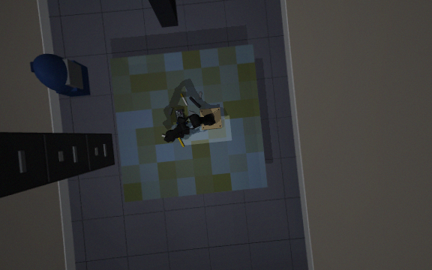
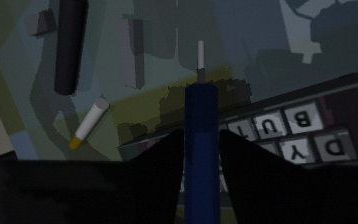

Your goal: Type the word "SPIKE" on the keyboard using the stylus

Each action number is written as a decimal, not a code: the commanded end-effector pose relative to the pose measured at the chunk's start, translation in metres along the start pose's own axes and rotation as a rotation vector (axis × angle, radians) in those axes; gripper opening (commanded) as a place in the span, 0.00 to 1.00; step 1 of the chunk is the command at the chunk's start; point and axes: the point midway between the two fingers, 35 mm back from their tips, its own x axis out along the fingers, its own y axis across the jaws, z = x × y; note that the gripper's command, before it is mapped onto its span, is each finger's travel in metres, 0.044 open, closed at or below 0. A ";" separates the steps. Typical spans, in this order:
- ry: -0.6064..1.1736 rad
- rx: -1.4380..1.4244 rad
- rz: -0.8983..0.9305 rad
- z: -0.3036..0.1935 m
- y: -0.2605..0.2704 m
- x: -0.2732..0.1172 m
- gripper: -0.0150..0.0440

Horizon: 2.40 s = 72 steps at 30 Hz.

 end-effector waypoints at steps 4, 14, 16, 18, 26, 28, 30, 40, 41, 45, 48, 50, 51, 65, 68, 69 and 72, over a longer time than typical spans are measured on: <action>0.121 0.277 0.059 -0.018 0.019 0.002 0.25; 0.321 0.691 0.107 -0.041 0.048 0.002 0.25; 0.364 0.773 0.111 -0.046 0.054 0.001 0.25; 0.408 0.855 0.113 -0.049 0.060 0.000 0.25; 0.591 1.172 0.097 -0.062 0.085 -0.006 0.25; 0.607 1.198 0.094 -0.063 0.087 -0.006 0.25; 0.607 1.198 0.094 -0.063 0.087 -0.006 0.25; 0.607 1.198 0.094 -0.063 0.074 0.014 0.25; 0.607 1.198 0.094 -0.063 0.071 0.019 0.25; 0.607 1.198 0.094 -0.063 0.068 0.023 0.25; 0.607 1.198 0.094 -0.064 0.067 0.025 0.39; 0.607 1.198 0.094 -0.064 0.067 0.026 0.39; 0.607 1.198 0.094 -0.064 0.067 0.026 0.39; 0.607 1.198 0.094 -0.064 0.062 0.033 0.39; 0.607 1.198 0.094 -0.064 0.062 0.034 0.39; 0.607 1.198 0.094 -0.064 0.061 0.035 0.39; 0.607 1.198 0.094 -0.064 0.060 0.036 0.39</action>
